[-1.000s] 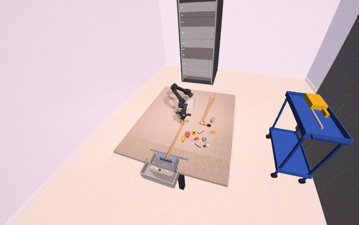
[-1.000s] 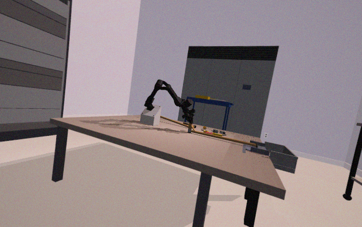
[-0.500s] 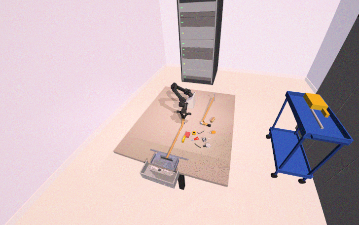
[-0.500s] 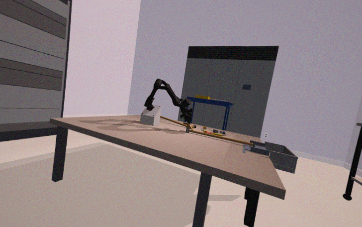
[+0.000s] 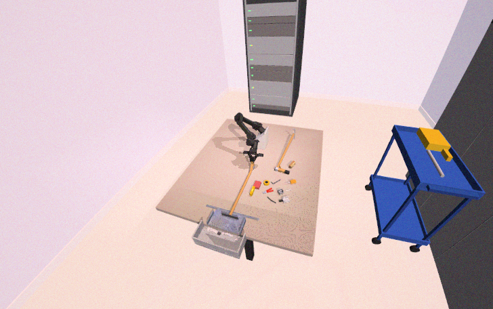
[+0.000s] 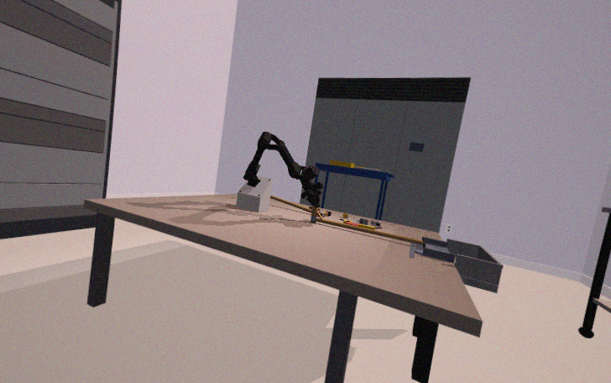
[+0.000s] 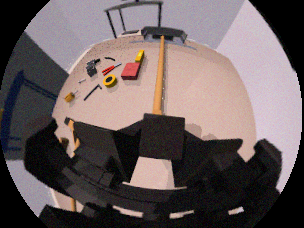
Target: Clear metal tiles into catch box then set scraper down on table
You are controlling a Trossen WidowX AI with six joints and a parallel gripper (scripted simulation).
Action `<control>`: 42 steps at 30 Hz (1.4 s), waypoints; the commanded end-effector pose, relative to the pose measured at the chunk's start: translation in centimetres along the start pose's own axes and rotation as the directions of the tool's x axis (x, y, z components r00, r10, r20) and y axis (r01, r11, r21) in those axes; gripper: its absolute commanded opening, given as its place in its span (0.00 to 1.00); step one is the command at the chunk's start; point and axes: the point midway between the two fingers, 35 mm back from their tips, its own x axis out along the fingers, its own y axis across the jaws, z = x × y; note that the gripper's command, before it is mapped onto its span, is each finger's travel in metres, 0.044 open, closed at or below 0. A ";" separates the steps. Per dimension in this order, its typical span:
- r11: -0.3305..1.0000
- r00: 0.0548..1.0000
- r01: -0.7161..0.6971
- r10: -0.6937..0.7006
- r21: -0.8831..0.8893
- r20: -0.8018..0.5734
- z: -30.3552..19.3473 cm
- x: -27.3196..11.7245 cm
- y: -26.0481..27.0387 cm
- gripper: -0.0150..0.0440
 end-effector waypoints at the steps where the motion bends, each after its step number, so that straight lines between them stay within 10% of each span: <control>1: 1.000 1.000 0.001 -0.002 0.005 0.014 0.1 -0.6 0.0 0.25; 42: 1.000 1.000 0.001 -0.001 0.004 0.017 -4.4 -3.8 -0.3 0.25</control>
